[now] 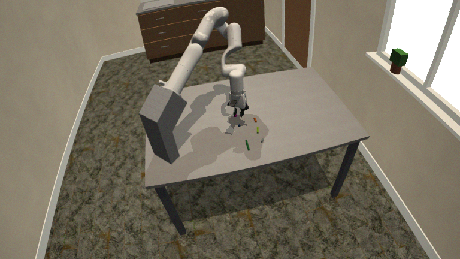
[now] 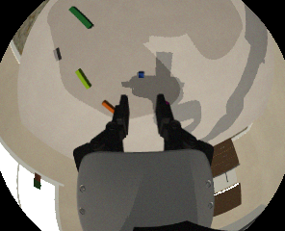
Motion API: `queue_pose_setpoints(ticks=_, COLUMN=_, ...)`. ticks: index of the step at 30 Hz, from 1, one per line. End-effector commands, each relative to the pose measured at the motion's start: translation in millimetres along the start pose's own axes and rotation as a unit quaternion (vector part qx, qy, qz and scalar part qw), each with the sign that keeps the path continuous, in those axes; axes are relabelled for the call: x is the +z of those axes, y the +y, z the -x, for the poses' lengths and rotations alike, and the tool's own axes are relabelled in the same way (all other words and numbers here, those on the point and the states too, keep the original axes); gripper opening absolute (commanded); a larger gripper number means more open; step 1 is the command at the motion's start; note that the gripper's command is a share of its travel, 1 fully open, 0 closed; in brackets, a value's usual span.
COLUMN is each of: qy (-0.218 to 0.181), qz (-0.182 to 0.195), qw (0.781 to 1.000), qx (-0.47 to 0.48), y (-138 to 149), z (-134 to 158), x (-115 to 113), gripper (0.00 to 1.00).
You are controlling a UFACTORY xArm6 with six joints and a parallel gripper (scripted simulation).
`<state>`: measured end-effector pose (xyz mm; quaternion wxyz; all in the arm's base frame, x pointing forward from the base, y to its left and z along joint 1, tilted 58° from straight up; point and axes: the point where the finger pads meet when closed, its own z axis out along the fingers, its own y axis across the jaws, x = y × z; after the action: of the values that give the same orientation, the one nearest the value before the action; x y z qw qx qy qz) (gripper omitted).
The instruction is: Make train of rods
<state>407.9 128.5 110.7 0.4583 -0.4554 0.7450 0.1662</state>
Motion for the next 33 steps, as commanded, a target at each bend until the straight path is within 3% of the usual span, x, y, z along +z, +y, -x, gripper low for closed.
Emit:
queue_pose_setpoints(ticks=1, qy=0.000, qz=0.000, qw=1.000, qx=0.000, y=-0.4, z=0.2, x=-1.5, gripper=1.00)
queue_pose_setpoints(ticks=22, qy=0.000, qz=0.000, qw=1.000, qx=0.003, y=-0.7, z=0.1, x=-1.4, gripper=1.00)
queue_pose_setpoints(ticks=33, qy=0.000, qz=-0.001, qw=0.997, qx=0.073, y=-9.4, z=-0.6, x=0.8, gripper=1.00)
